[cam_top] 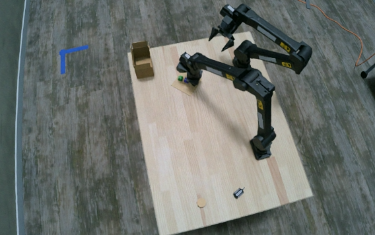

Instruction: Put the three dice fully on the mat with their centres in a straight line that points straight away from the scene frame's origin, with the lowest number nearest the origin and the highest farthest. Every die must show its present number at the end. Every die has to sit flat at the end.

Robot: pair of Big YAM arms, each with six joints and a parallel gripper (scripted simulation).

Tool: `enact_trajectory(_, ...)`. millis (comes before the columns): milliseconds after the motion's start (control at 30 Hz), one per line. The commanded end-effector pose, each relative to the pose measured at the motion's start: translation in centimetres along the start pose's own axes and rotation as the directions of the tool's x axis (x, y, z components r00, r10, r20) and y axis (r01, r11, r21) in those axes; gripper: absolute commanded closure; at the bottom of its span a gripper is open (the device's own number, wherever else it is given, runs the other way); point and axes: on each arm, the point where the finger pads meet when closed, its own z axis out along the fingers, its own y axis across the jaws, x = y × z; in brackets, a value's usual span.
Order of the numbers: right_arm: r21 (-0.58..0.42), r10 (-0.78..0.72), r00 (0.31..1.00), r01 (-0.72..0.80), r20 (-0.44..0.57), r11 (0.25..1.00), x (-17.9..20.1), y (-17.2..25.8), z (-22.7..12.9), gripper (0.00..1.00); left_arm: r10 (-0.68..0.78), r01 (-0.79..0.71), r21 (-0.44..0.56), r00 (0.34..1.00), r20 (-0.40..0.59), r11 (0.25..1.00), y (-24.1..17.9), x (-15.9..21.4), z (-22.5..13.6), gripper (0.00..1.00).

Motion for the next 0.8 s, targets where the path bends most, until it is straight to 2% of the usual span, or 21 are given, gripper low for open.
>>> enact_trajectory(0, 0.006, -0.032, 0.999, 0.032, 0.01, 0.999, -1.1, -0.5, -0.4, 0.0, -0.023, 0.021, 0.027, 0.997, 0.073, 0.999, -0.4, -1.9, -2.5, 0.8)
enact_trajectory(100, 0.006, -0.032, 0.999, 0.032, 0.01, 0.999, -1.1, -0.5, -0.4, 0.0, -0.033, 0.033, 0.014, 0.998, 0.048, 0.999, 0.8, -2.5, -1.2, 0.8)
enact_trajectory(600, 0.006, -0.032, 0.999, 0.032, 0.01, 0.999, -1.1, -0.5, -0.4, 0.0, -0.03, 0.028, 0.023, 0.997, 0.069, 0.999, 0.0, -2.7, -2.4, 0.8)
enact_trajectory(767, 0.006, -0.032, 0.999, 0.032, 0.01, 0.999, -1.1, -0.5, -0.4, 0.0, -0.03, 0.029, 0.016, 0.998, 0.051, 0.999, 0.2, -1.2, -2.4, 0.8)
